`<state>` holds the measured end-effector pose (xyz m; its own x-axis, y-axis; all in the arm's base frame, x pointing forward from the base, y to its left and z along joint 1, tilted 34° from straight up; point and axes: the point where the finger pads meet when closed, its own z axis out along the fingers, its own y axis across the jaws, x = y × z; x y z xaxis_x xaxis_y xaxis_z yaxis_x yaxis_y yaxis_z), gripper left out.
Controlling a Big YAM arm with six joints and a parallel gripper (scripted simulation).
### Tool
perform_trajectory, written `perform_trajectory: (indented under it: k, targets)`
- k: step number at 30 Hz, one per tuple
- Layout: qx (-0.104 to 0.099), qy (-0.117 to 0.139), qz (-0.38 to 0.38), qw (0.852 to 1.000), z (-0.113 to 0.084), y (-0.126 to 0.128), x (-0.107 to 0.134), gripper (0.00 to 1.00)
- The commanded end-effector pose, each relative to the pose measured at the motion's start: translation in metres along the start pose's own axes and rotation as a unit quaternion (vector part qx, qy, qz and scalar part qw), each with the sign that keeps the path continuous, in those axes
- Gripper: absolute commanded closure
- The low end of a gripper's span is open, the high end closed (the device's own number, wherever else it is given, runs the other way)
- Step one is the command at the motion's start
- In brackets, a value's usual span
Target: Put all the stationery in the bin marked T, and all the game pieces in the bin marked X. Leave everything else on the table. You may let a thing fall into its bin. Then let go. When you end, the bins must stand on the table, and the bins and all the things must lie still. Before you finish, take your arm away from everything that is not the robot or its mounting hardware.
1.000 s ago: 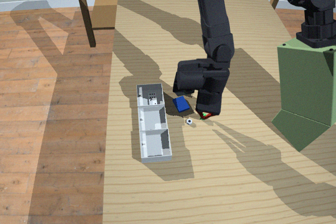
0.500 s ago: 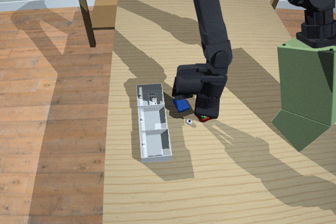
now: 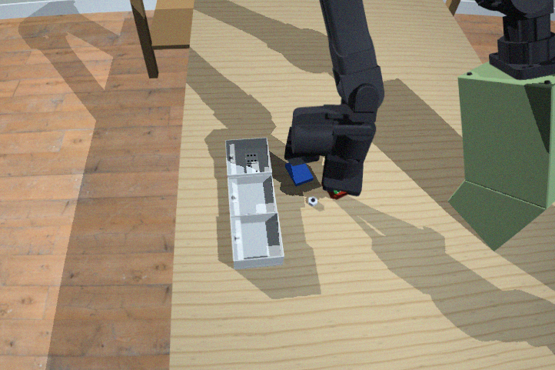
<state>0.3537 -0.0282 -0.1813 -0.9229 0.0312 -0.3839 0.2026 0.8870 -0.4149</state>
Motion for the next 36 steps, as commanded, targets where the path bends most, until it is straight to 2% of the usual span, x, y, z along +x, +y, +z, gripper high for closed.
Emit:
perform_trajectory:
  k: [1,23,24,31,33,34,36]
  targets:
    - [-0.002,-0.004,-0.002,1.0,-0.003,0.001,0.0,0.9]
    - [-0.002,-0.004,-0.002,1.0,-0.003,0.001,0.0,0.9]
    - [-0.004,-0.004,-0.005,1.0,-0.013,0.003,0.002,0.9]
    - [-0.003,-0.006,-0.004,1.0,-0.036,0.003,0.001,0.9]
    - [-0.003,-0.006,-0.004,1.0,-0.036,0.003,0.001,0.9]
    - [-0.006,-0.013,0.001,1.0,-0.038,0.006,-0.008,0.9]
    - [-0.003,-0.007,-0.003,1.0,-0.045,0.003,0.0,0.9]
